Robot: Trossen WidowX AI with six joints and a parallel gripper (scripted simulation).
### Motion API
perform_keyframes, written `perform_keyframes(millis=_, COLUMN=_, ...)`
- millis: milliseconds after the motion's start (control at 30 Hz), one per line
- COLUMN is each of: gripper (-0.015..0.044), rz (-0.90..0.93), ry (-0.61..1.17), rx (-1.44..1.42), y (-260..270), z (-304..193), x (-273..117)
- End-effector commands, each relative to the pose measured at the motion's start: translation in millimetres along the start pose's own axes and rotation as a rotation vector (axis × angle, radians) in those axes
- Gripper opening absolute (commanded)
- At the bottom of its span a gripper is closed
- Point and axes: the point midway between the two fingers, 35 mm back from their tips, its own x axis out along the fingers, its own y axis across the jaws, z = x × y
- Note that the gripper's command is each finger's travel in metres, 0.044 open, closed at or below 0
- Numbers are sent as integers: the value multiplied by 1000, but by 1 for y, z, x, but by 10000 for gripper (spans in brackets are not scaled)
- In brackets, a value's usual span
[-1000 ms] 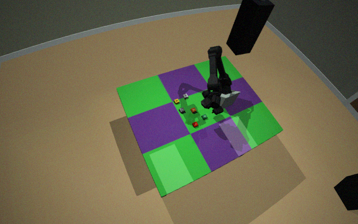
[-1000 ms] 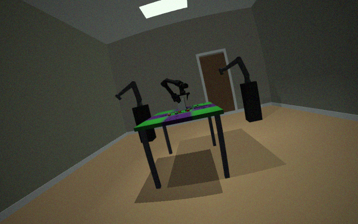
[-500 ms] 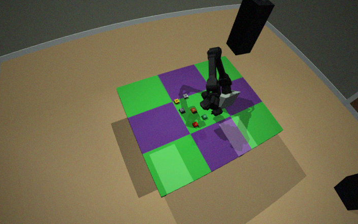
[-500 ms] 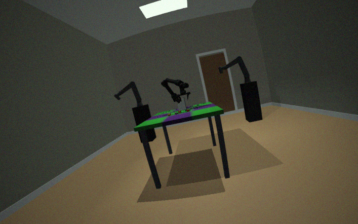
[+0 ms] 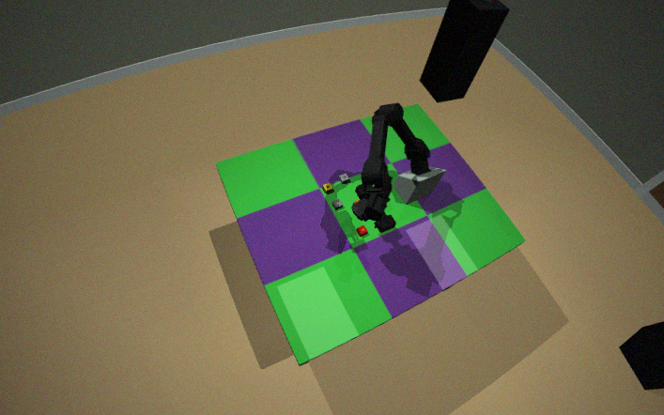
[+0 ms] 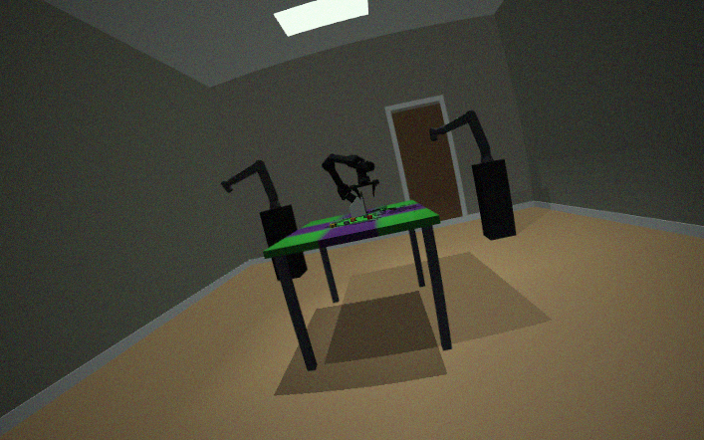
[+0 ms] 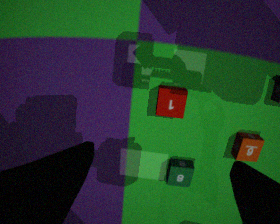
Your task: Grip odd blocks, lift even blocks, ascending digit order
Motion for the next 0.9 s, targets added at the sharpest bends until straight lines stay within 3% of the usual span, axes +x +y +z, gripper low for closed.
perform_keyframes(millis=0, gripper=400, rz=-10, ry=2, rx=-11, y=1, z=2, x=2)
perform_keyframes(millis=400, gripper=400, rz=-9, ry=2, rx=-11, y=-3, z=3, x=2)
perform_keyframes(millis=667, gripper=400, rz=-14, ry=1, rx=-11, y=-133, z=36, x=1)
perform_keyframes(millis=867, gripper=400, rz=-18, ry=2, rx=-11, y=-147, z=36, x=1)
